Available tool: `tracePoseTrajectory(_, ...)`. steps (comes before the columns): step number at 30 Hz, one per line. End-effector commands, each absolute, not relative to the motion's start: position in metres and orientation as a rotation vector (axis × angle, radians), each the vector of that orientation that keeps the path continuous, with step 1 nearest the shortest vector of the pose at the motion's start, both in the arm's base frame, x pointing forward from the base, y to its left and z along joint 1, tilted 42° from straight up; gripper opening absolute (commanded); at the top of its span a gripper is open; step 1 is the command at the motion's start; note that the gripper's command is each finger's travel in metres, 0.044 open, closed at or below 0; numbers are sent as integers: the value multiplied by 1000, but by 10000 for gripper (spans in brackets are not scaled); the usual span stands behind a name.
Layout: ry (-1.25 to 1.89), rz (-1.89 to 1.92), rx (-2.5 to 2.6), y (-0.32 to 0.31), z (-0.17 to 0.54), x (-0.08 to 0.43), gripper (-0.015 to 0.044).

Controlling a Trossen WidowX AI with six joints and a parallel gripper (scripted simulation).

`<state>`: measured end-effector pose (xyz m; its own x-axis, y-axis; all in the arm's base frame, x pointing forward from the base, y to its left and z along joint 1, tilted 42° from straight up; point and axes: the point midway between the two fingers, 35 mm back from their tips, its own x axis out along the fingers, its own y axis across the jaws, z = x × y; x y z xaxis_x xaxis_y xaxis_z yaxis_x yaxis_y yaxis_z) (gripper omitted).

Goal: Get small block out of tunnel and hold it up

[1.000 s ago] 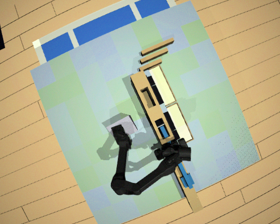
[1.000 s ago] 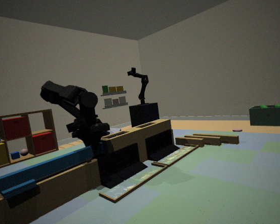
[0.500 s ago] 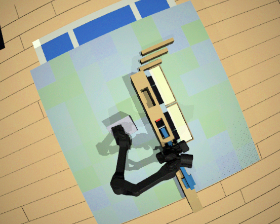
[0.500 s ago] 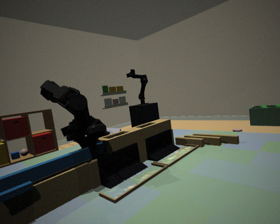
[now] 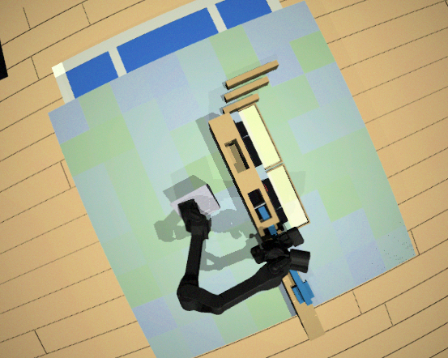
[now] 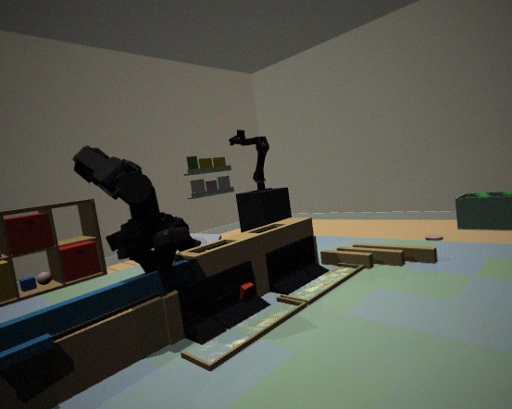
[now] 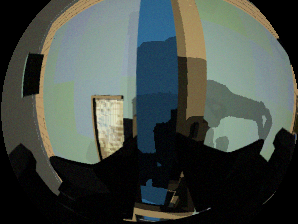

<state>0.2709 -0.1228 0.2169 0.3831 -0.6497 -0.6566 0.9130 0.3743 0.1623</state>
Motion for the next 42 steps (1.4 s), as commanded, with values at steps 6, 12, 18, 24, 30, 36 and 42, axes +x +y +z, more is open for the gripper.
tracePoseTrajectory(6, 436, -1148, 555, -149, 238, 270, 0)
tracePoseTrajectory(12, 436, -1148, 555, -149, 238, 270, 0)
tracePoseTrajectory(18, 436, -1148, 555, -149, 238, 270, 0)
tracePoseTrajectory(24, 436, -1148, 555, -149, 238, 270, 0)
tracePoseTrajectory(30, 436, -1148, 555, -149, 238, 270, 0)
tracePoseTrajectory(36, 535, -1071, 566, -125, 219, 271, 79)
tracePoseTrajectory(42, 528, -1081, 566, -122, 221, 271, 236)
